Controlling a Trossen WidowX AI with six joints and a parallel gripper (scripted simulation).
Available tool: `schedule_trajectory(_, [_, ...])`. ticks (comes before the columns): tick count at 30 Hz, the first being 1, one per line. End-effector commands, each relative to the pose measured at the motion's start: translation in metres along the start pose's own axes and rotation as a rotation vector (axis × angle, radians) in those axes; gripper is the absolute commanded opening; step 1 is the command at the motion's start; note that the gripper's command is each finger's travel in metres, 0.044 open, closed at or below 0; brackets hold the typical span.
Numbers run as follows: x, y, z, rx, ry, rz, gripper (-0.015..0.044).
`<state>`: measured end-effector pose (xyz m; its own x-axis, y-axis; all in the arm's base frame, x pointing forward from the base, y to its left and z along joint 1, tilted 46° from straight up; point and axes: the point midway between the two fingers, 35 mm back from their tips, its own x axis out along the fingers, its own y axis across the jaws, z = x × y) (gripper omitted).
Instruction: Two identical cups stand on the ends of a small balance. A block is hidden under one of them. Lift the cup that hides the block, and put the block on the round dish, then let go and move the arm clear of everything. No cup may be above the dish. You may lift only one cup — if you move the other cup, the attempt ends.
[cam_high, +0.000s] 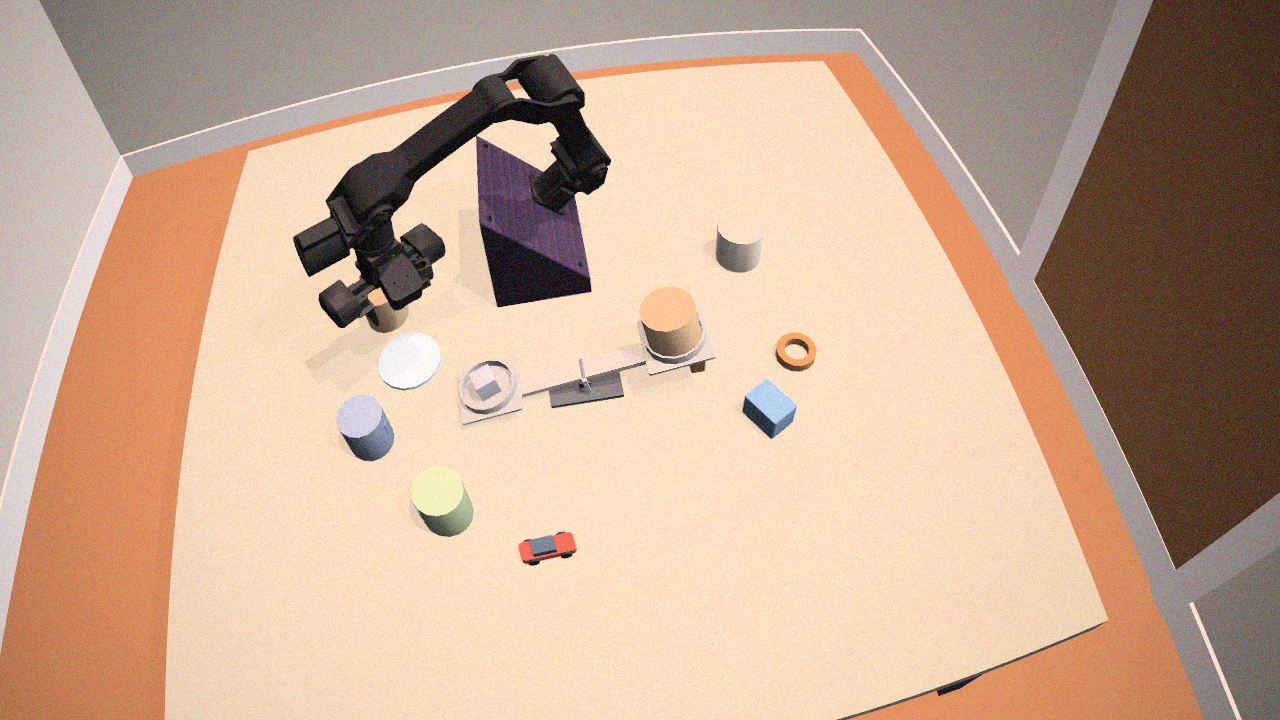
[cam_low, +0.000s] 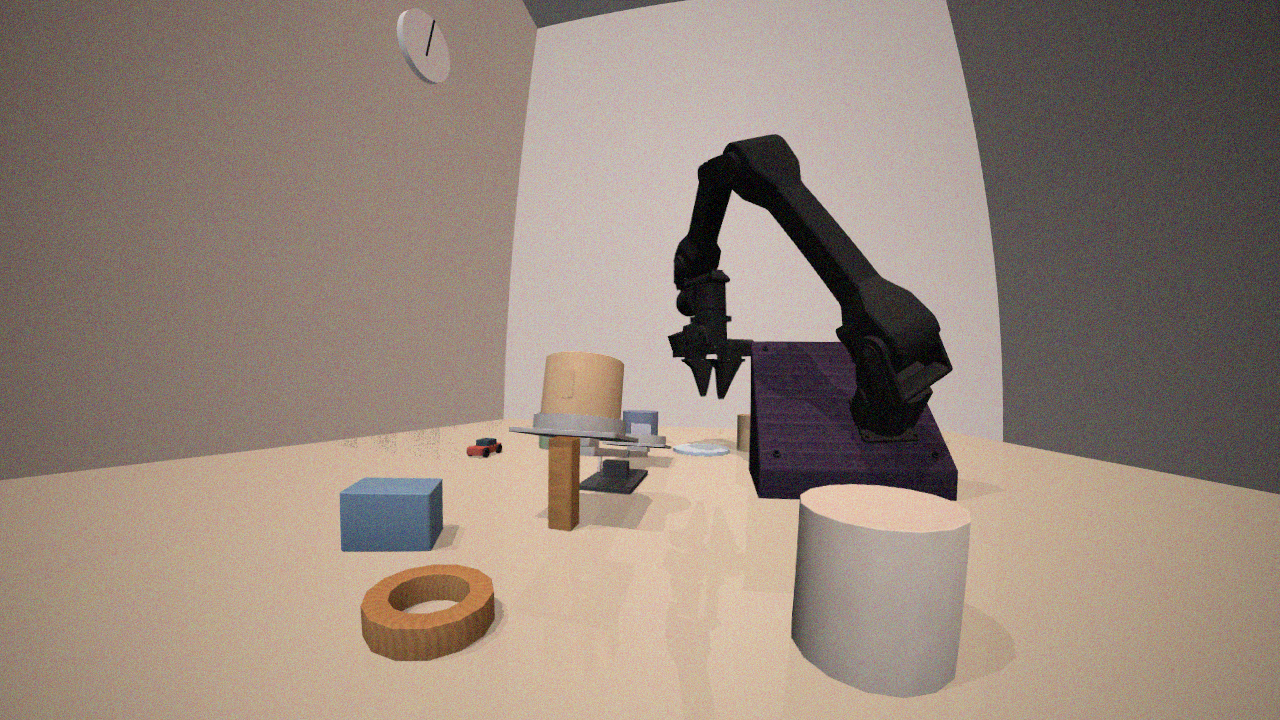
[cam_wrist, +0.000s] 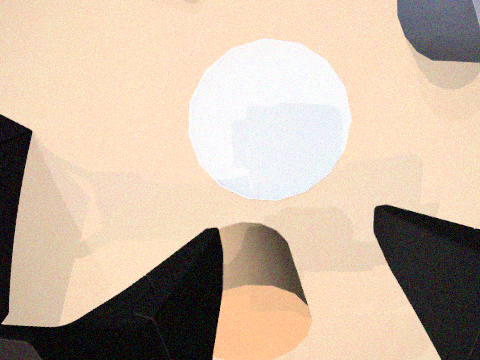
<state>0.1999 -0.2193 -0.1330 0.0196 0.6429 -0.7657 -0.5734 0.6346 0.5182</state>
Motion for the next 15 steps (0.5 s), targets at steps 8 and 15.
schedule_trajectory(8, [-0.002,0.003,0.032,0.378,-0.013,0.008,0.026])
schedule_trajectory(15, [-0.003,0.005,0.052,0.618,-0.02,0.016,0.026])
